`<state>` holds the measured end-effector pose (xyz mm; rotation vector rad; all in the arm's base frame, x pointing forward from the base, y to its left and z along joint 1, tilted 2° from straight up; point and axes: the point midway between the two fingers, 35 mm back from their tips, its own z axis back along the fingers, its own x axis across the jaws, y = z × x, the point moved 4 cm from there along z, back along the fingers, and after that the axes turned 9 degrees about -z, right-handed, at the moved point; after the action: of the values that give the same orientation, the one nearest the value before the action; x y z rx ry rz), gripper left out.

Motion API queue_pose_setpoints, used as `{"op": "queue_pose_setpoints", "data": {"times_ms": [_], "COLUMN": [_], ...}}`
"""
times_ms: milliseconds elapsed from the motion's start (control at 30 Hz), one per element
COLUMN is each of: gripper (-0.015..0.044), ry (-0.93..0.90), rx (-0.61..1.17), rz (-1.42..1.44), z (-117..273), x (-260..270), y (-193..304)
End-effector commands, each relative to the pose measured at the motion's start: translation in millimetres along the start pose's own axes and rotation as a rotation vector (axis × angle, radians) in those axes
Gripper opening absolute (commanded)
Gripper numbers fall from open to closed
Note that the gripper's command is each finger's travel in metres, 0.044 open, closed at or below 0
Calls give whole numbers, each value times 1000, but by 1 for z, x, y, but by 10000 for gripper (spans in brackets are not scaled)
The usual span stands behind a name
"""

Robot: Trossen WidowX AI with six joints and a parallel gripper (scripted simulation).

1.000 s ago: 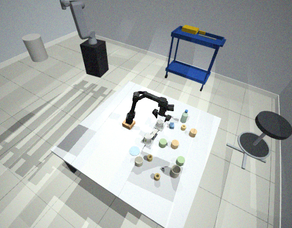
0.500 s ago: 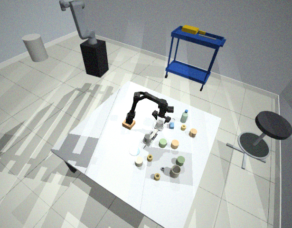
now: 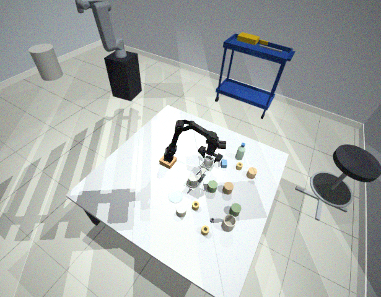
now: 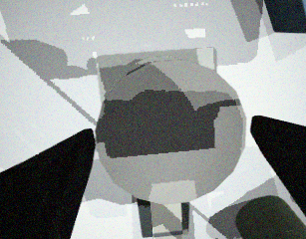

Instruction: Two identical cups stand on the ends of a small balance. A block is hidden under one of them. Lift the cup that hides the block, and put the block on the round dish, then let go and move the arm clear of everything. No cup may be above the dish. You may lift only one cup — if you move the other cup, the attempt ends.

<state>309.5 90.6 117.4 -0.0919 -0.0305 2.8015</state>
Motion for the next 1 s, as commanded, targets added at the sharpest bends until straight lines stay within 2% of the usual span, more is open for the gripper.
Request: {"op": "queue_pose_setpoints", "data": {"times_ms": [0,400,500,767,967], "gripper": [440,440,361,308,150], "ry": [-12,-12,-12,-12,-12], "rx": [4,4,4,4,4], "rz": [3,3,3,3,3], "z": [-10,-26,-26,-26,-23], "x": [1,3,3,3,2], "y": [0,1,1,1,1]}}
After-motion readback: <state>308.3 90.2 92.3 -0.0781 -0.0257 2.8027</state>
